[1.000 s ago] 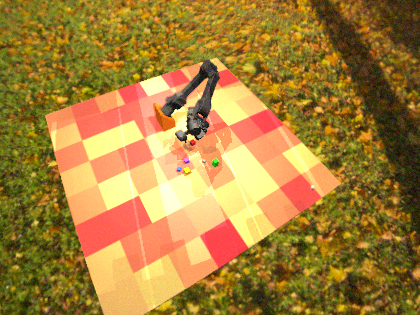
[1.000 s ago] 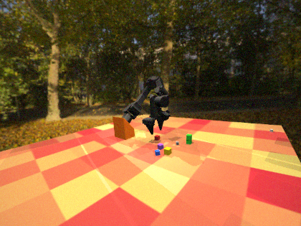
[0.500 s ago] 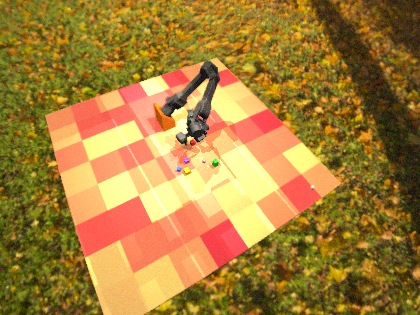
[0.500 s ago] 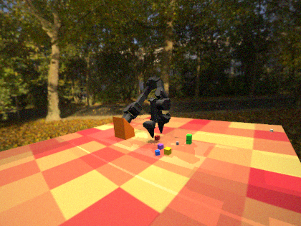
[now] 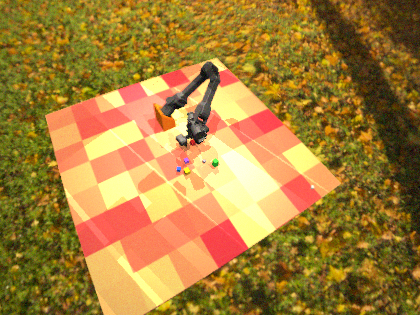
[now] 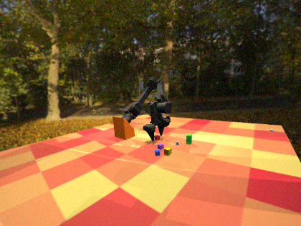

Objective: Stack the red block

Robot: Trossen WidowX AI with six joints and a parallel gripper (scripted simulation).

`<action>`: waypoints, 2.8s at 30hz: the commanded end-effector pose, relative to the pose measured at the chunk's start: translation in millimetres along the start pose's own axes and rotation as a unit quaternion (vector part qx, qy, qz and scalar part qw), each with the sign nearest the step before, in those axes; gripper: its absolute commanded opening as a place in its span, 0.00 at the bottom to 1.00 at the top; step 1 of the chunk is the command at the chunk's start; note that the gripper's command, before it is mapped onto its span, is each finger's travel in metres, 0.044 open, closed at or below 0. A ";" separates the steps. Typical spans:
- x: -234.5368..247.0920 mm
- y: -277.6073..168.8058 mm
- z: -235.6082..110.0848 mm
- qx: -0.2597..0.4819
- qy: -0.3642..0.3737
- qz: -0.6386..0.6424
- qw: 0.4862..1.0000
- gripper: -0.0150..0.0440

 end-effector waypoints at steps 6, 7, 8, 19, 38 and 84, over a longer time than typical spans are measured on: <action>0.2 -0.9 1.5 0.001 0.002 0.002 1.000 1.00; 0.2 -0.9 1.5 0.001 0.002 0.002 1.000 1.00; 0.2 -0.9 1.5 0.001 0.002 0.002 1.000 1.00; 0.2 -0.9 1.2 0.001 0.002 0.002 1.000 0.60; -0.5 -0.1 -16.7 0.001 0.001 0.002 1.000 0.25; 9.1 53.7 -128.7 0.000 -0.006 0.000 1.000 0.25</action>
Point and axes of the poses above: the point midway between the two fingers, 35 mm back from their tips, its own z axis out along the fingers, its own x axis across the jaws, y = z × x, the point moved 5 cm from there along -z, back along the fingers, and after that the axes turned 9 degrees about z, right-handed, at the moved point
